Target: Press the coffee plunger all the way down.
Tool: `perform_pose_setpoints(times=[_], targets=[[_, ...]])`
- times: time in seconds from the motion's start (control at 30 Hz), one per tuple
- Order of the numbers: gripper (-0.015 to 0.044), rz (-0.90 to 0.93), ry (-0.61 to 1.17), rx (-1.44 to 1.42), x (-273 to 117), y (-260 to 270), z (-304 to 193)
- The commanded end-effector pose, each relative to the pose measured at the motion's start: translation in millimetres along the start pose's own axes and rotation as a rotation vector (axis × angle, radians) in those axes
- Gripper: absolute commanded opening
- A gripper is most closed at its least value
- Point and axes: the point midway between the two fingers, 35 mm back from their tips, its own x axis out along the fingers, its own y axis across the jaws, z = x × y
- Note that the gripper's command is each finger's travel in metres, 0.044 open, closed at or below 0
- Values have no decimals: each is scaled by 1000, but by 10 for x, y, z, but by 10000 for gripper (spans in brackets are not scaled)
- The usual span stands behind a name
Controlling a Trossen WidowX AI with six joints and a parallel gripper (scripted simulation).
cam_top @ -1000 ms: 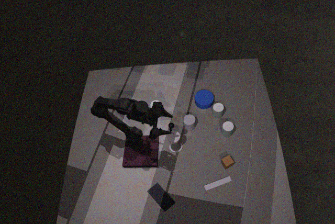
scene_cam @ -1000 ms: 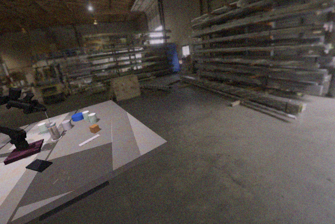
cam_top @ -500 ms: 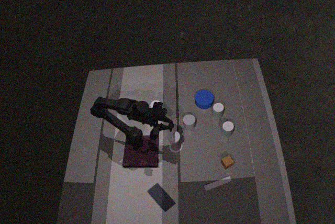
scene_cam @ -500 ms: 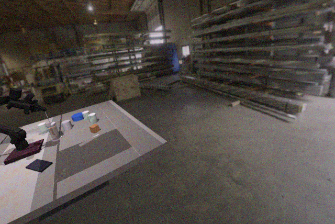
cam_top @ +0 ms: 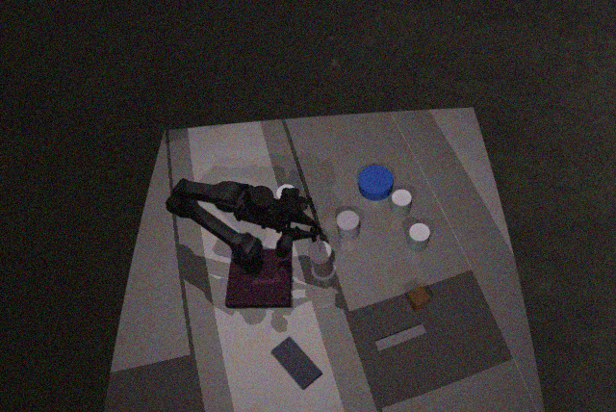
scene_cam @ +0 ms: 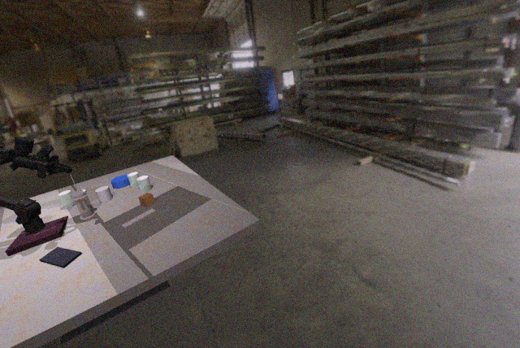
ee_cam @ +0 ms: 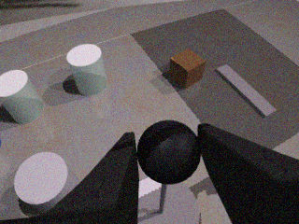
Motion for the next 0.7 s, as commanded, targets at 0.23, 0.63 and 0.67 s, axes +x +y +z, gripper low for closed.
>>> perform_pose_setpoints(times=[0.23,0.63,0.67], targets=[[117,1,13,8,109,-2,-184],[117,1,13,8,204,0,-347],[117,1,12,8,213,0,-361]])
